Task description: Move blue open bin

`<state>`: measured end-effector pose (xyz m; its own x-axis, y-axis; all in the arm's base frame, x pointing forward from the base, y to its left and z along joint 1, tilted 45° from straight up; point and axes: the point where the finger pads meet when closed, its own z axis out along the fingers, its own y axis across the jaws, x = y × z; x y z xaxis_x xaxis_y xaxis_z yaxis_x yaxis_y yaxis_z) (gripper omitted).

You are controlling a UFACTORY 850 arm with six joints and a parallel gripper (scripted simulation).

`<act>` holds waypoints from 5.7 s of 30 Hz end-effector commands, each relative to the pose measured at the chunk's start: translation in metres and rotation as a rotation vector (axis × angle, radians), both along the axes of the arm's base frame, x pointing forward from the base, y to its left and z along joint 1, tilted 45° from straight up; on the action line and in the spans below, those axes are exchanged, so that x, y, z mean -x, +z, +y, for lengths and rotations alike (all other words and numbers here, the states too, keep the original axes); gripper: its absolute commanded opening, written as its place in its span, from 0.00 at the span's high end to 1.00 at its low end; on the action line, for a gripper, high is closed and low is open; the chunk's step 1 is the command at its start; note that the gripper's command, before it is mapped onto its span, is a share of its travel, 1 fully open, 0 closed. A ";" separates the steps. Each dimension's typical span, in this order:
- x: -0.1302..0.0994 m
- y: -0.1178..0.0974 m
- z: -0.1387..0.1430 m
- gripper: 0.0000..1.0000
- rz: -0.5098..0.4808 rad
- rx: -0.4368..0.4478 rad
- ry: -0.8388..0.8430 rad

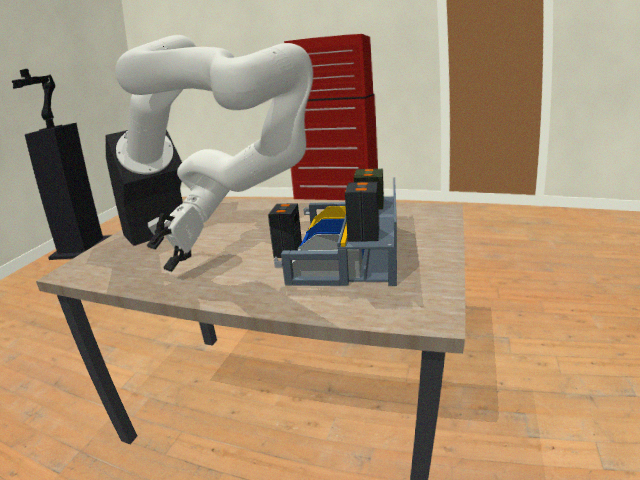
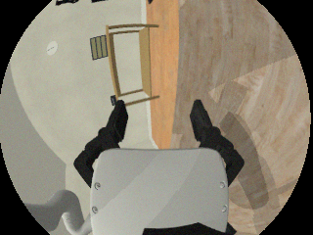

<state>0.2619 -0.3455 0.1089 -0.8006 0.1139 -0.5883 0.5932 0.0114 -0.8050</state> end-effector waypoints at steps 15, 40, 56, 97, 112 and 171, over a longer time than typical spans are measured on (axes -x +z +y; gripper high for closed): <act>0.047 0.000 -0.028 0.00 0.001 0.000 -0.198; 0.148 0.000 -0.072 0.00 0.001 0.000 -0.397; 0.201 0.000 -0.081 0.00 0.001 0.000 -0.595; 0.311 0.000 -0.084 0.00 0.001 0.000 -0.794; 0.364 0.000 -0.072 0.00 0.001 0.000 -0.992; 0.442 0.060 -0.007 0.00 0.124 -0.091 -0.858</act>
<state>-0.1837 -0.3617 0.1526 -0.3996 0.7700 -0.4974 0.3142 -0.3947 -0.8634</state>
